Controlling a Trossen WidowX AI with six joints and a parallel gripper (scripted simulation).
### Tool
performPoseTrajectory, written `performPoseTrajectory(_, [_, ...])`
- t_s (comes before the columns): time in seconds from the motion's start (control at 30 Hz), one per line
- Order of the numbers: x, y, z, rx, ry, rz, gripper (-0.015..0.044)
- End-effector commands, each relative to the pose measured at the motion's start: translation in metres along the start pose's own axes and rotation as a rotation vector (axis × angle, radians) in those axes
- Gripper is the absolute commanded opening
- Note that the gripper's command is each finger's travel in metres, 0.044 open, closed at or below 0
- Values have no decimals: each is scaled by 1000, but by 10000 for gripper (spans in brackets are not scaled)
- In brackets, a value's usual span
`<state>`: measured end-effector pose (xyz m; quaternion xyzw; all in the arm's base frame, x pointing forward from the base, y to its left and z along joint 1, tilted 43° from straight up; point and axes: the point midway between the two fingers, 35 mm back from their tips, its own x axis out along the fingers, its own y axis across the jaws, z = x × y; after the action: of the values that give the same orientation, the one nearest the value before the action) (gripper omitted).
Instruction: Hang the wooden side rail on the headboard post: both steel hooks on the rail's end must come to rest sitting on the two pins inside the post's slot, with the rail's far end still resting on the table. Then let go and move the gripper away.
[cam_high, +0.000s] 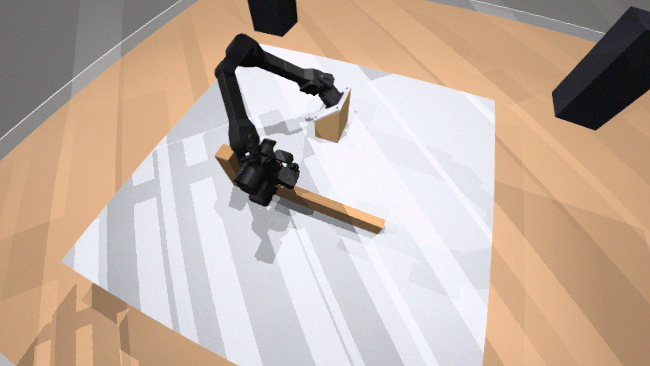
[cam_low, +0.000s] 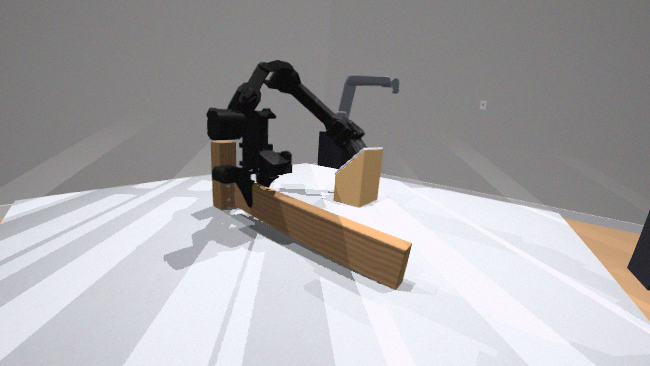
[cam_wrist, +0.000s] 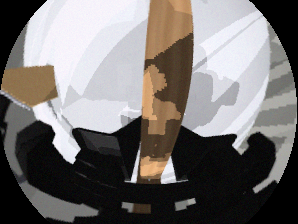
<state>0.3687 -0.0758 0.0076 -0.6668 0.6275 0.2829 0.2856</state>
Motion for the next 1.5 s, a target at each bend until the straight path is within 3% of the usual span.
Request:
performPoseTrajectory(0.0, [-4,-4,-1,1,-1,-14,0])
performPoseTrajectory(1.47, [-3,-3,-6,1,-1,-14,0])
